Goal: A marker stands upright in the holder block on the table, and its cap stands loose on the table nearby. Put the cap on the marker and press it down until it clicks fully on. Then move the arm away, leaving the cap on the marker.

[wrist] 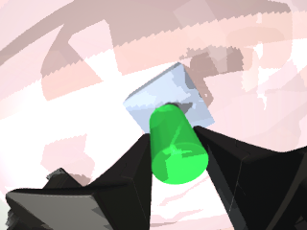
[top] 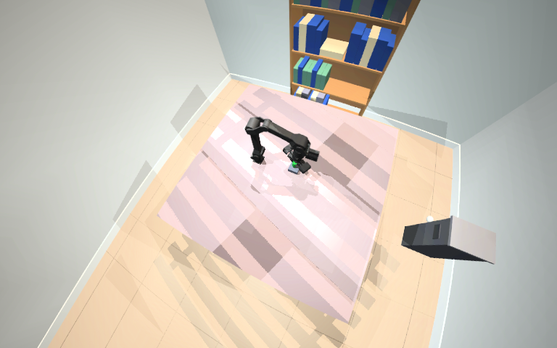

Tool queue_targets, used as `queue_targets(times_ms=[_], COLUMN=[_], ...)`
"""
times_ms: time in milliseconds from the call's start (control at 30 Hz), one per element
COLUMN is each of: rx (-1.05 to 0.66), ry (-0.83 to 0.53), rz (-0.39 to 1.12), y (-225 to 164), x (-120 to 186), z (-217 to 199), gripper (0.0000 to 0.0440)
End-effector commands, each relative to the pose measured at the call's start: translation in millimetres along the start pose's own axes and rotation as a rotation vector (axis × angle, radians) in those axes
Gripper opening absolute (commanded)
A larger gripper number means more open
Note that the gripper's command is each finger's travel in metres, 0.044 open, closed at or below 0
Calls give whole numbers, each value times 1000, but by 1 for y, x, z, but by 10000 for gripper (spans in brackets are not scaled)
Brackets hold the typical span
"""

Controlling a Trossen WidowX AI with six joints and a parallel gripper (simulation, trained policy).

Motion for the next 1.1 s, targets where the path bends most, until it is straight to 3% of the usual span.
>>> queue_targets(times_ms=[0, 167, 233, 1067], rx=[13, 27, 30, 110], ry=[34, 31, 46, -32], rz=[19, 22, 31, 30], y=[1, 1, -1, -2], x=[-20, -27, -31, -38], z=[-2, -2, 0, -3], gripper=[4, 6, 38, 87])
Point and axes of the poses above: the point midway between the two fingers, 35 mm back from their tips, its own x axis back along the fingers, its own z axis across the jaws, y = z × x, the point moved 9 cm from there along x, back along the fingers, and after that the axes turned 3 degrees about -x, right-handed, at the moved point
